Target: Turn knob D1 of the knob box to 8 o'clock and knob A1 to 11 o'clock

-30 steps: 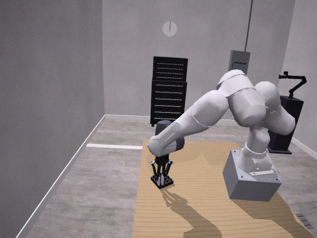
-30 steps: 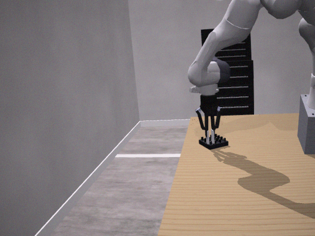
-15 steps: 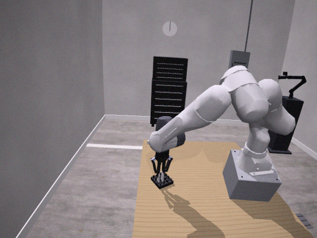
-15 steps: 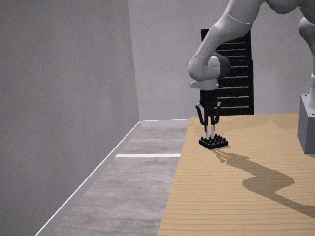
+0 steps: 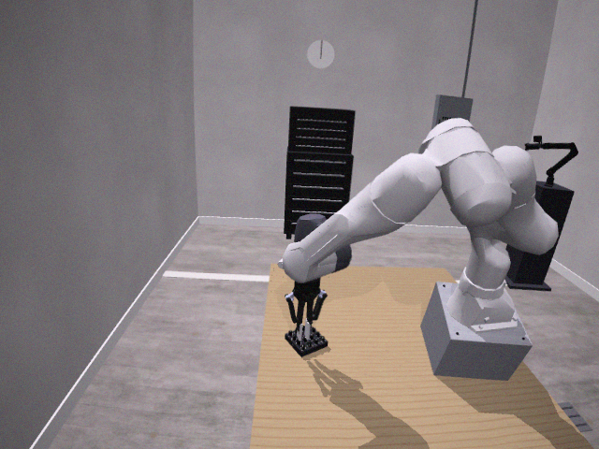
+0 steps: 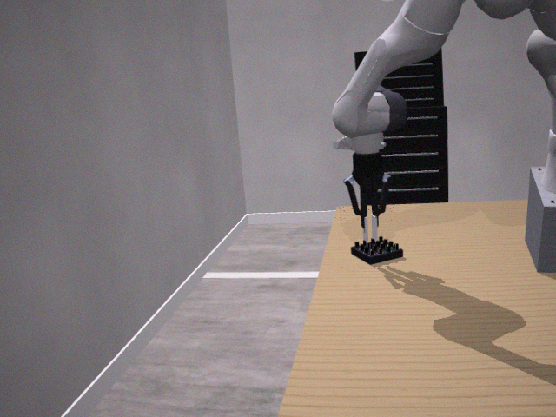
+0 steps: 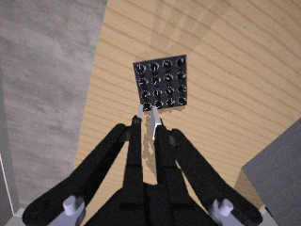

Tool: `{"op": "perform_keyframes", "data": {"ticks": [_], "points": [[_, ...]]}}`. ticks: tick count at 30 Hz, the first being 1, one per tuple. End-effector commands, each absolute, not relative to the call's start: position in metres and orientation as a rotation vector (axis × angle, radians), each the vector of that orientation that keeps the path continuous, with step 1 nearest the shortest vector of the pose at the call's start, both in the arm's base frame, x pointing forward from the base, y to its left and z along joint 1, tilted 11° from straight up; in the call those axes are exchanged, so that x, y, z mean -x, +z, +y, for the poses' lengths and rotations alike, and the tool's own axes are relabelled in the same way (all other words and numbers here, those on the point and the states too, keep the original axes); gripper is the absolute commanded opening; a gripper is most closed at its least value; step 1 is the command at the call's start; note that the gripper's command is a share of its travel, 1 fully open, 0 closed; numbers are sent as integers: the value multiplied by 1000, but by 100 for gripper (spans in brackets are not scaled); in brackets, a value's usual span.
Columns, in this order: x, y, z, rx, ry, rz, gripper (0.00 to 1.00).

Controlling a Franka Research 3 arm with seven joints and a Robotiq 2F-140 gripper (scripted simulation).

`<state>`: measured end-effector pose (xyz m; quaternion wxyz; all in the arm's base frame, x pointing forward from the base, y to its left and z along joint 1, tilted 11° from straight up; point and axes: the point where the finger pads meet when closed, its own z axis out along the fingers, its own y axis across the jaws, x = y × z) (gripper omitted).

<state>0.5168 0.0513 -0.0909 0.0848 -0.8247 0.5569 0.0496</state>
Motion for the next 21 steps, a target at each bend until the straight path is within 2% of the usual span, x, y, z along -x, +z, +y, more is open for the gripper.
{"op": "perform_keyframes", "data": {"ticks": [1,21], "points": [[-515,-90,52,2455,156,1669,12],[-496,-89,36,2124,201,2107,12]]}}
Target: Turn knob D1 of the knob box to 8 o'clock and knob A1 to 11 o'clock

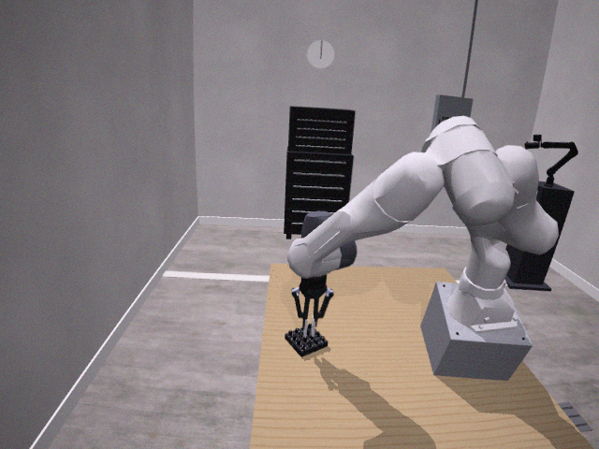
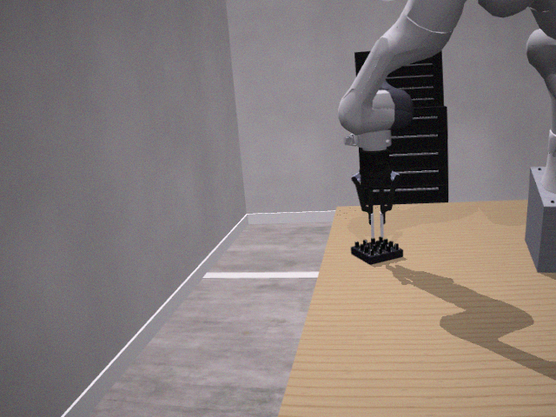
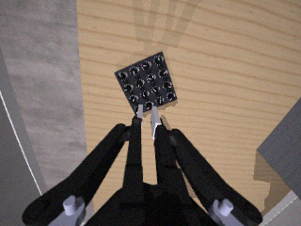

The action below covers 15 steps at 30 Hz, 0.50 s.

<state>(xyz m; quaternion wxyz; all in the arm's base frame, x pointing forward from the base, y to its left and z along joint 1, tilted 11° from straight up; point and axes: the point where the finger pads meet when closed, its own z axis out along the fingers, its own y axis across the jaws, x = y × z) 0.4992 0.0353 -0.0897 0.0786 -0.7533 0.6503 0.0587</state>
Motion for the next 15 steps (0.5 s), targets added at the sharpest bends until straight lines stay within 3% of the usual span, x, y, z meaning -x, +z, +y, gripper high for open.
{"op": "perform_keyframes", "data": {"ticks": [1,15], "points": [[-496,-89,35,2107,203,2126,12],[-484,-87,26,1867,227,2358,12]]}}
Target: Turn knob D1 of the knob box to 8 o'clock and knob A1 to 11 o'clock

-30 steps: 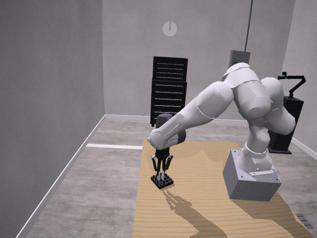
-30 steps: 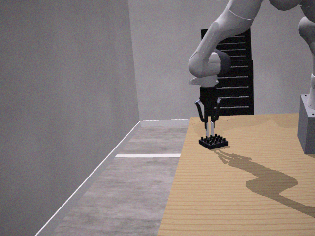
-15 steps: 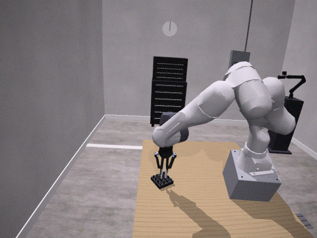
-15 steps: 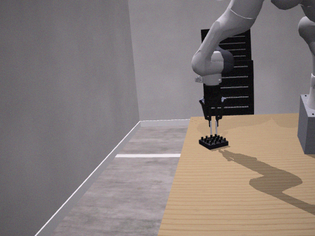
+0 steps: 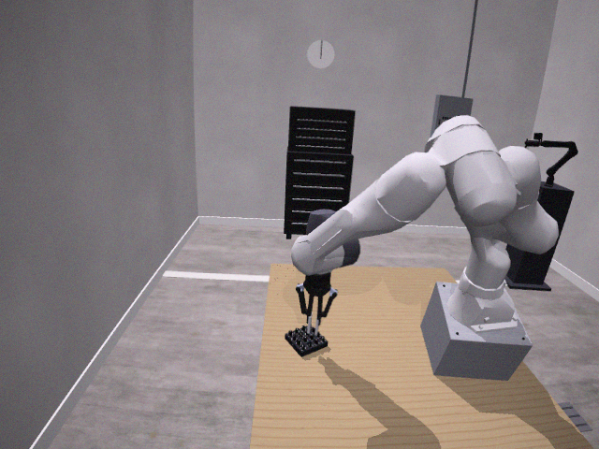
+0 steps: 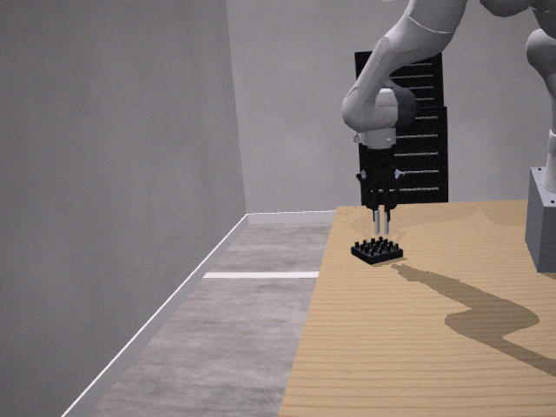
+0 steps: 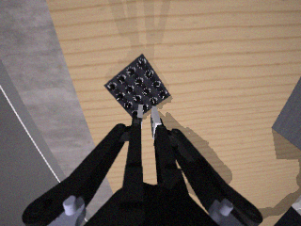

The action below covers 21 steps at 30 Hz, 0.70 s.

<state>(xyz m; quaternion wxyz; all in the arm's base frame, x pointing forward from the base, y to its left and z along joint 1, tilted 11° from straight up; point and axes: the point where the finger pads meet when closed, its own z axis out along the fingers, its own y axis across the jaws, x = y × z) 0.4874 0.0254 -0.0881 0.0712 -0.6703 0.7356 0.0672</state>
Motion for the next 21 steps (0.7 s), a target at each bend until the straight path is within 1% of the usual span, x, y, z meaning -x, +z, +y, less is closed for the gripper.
{"op": "perform_keyframes", "data": {"ticks": [1,21], "points": [[-484,-87,25,1848,228,2374,12],[-467,-85,12,1456,258,2658,12]]}}
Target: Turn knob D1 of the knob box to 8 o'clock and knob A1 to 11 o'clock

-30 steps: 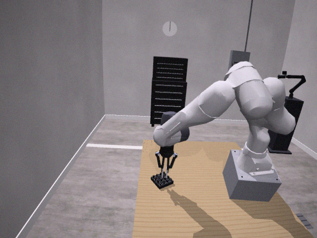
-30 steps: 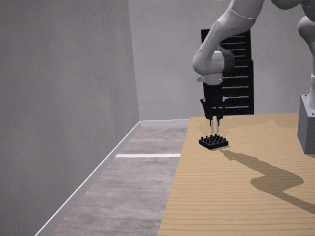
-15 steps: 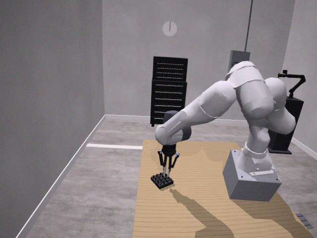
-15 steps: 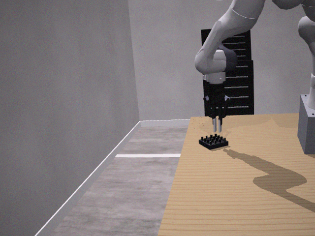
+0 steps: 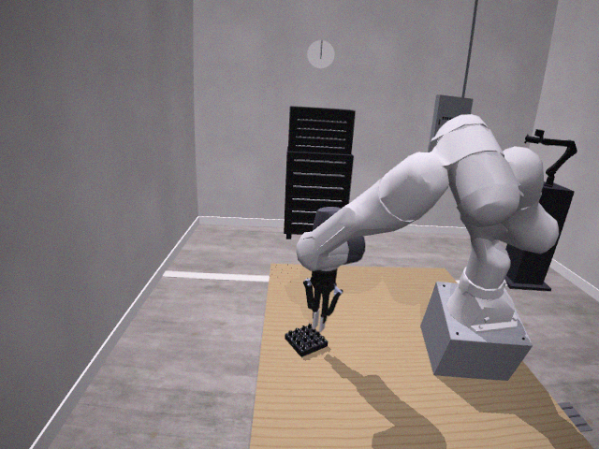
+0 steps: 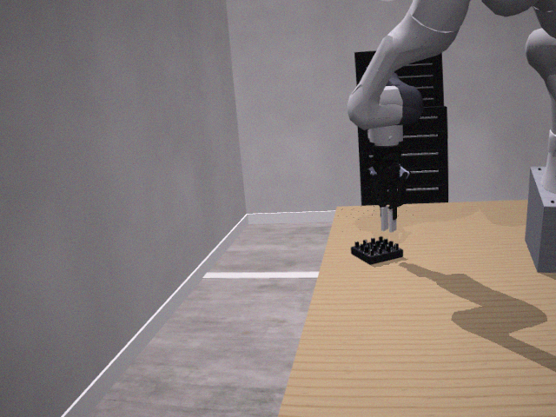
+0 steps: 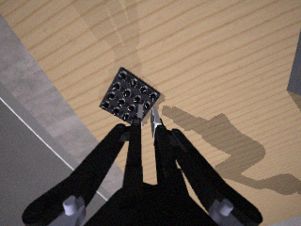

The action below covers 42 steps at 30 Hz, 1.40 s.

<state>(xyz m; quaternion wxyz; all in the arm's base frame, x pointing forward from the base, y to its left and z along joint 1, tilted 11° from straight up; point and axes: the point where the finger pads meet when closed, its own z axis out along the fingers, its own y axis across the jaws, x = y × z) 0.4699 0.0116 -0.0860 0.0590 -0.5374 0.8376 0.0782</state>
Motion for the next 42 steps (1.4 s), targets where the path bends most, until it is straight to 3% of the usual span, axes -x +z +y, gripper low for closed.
{"op": "perform_keyframes", "data": {"ticks": [1,19,42], "points": [[-466,-85,12,1434,259,2671,12],[-452,-83,1,1042,282,2868,12],[-451,-83,1,1032,282,2873,12]]}}
